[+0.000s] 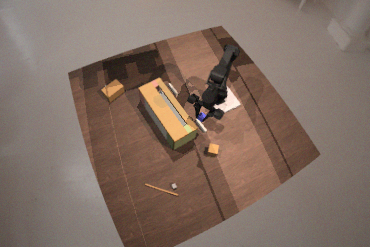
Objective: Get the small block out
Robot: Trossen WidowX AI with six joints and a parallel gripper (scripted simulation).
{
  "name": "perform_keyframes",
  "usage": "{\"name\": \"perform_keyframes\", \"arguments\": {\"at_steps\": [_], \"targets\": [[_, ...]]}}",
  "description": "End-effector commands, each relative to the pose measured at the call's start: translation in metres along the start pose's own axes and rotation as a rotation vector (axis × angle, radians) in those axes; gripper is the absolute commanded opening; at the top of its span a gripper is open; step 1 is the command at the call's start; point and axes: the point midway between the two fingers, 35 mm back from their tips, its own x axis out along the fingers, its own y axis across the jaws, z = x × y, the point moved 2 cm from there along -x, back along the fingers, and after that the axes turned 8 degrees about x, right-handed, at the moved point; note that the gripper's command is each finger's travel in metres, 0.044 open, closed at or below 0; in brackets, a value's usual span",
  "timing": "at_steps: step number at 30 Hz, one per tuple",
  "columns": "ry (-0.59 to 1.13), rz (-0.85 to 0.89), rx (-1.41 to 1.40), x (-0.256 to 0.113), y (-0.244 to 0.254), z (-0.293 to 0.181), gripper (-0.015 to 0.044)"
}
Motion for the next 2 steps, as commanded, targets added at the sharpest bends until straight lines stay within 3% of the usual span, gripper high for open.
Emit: {"name": "perform_keyframes", "arguments": {"at_steps": [1,2], "targets": [[0.005,-0.005,-0.003,-0.0017,-0.0006,-0.0015,0.0000],[0.005,-0.005,-0.003,-0.0017,-0.0006,-0.0015,0.0000]]}}
